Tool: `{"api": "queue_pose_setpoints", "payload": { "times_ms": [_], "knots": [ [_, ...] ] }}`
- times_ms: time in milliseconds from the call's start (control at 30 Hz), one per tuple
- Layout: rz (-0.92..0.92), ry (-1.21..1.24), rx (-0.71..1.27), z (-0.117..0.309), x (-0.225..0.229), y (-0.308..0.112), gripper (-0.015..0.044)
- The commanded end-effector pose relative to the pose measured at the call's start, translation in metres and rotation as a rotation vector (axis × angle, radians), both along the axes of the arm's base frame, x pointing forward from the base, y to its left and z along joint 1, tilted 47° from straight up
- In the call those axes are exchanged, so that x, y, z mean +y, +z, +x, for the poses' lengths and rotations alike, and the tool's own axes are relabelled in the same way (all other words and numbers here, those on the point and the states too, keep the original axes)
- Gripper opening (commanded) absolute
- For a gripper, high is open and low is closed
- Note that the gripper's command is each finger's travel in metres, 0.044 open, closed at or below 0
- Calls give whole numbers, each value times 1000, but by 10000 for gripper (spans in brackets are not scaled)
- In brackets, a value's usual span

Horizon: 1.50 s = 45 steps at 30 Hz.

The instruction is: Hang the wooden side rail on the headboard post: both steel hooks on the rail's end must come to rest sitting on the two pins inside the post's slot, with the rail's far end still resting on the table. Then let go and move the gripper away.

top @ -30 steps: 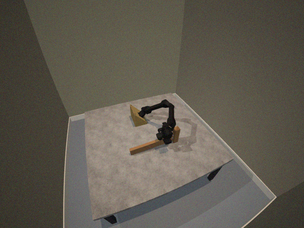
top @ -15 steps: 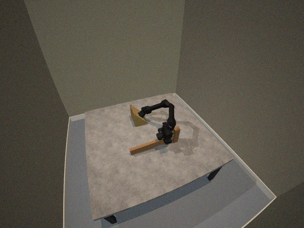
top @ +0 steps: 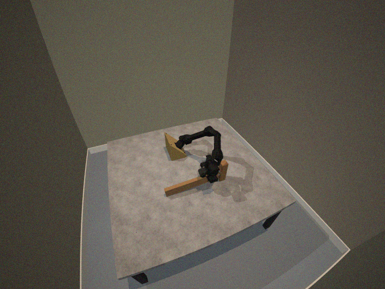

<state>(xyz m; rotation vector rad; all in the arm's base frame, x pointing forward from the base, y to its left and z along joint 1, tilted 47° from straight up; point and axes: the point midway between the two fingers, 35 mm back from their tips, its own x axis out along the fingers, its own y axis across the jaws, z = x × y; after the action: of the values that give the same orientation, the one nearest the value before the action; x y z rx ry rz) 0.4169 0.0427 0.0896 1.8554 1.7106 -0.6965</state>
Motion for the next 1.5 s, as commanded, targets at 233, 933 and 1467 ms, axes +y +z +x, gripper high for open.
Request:
{"api": "queue_pose_setpoints", "payload": {
  "times_ms": [233,933,1467],
  "knots": [
    [0,-8,-6,1,0,5,0],
    [0,-8,-6,0,1,7,0],
    [0,-8,-6,1,3,7,0]
  ]
}}
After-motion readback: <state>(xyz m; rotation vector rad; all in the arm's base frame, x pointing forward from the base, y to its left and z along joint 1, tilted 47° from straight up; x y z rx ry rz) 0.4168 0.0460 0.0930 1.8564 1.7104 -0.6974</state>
